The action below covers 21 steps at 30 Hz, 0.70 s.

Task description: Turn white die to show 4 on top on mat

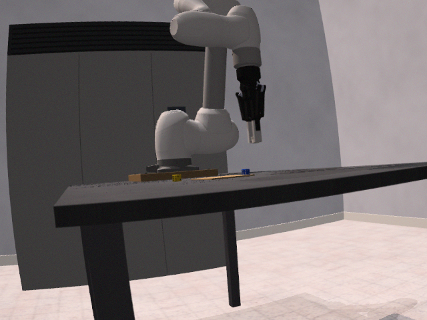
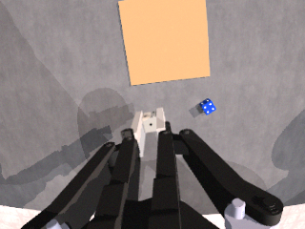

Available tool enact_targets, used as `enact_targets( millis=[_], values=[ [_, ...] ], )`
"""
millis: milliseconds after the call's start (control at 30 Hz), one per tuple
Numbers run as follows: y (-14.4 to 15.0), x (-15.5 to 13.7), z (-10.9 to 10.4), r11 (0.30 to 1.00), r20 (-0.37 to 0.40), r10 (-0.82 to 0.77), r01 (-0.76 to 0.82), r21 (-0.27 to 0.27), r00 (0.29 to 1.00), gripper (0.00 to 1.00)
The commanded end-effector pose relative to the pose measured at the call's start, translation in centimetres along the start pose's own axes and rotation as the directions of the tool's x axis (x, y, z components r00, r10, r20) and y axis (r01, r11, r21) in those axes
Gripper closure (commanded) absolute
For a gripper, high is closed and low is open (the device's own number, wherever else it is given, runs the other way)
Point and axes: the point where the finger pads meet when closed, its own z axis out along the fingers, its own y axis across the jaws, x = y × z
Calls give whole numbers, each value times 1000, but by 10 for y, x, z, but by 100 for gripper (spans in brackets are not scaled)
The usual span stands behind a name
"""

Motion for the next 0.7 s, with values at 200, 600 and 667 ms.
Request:
enact_targets(
  millis=[200, 600, 667],
  values=[
    [0, 0, -3, 1000, 0, 0, 0, 0, 1000, 91],
    [6, 17, -4, 959, 0, 284, -284, 0, 959, 91],
    [6, 19, -4, 951, 0, 309, -309, 0, 951, 91]
  ],
)
